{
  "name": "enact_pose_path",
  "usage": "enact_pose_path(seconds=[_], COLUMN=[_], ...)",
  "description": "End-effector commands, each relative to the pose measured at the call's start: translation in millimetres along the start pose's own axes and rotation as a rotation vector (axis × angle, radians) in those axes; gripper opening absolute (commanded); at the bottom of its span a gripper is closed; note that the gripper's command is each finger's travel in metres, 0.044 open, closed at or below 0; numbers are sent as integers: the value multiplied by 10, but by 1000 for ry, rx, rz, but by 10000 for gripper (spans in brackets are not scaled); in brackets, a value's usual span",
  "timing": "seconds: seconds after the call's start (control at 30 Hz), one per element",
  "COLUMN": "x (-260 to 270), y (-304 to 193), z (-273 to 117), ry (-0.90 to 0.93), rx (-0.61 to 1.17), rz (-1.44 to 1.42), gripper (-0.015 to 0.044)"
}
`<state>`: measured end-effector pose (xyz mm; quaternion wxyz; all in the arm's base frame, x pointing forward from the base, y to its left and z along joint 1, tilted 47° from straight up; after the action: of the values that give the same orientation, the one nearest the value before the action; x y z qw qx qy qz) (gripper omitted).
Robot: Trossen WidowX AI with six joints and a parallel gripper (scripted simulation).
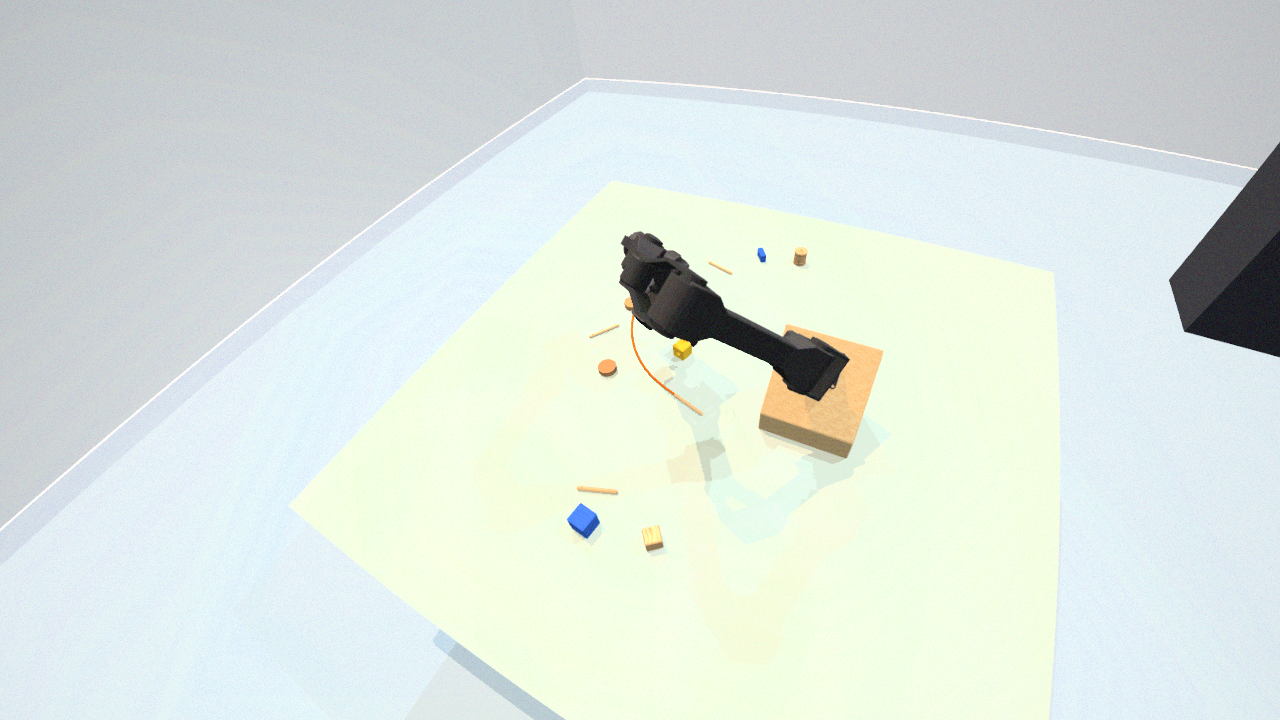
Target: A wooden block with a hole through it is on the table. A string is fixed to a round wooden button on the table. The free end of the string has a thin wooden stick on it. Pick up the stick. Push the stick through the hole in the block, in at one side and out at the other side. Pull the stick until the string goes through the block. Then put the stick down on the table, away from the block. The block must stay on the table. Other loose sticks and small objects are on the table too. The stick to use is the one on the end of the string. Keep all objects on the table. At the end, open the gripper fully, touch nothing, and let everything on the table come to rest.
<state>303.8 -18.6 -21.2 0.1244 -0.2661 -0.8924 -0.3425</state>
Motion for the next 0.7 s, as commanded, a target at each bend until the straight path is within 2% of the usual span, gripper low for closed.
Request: enact_pose_path(seconds=[0.0,0.47,0.67], x=[24,23,24], y=[-90,-93,-94], z=[19,16,16], ry=[-1,-1,-1], rx=[-81,-81,-81], rz=[-276,-276,-276], gripper=[440,440,282])
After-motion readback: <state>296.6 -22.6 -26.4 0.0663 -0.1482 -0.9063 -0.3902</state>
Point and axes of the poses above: the point midway between the two fingers, 35 mm back from their tips, its own z axis out along the fingers, its own x axis across the jaws, y = z × x, the point moved 4 cm from there along -z, back along the fingers, and after that the axes turned 12 degrees about z, right-handed, at the moved point
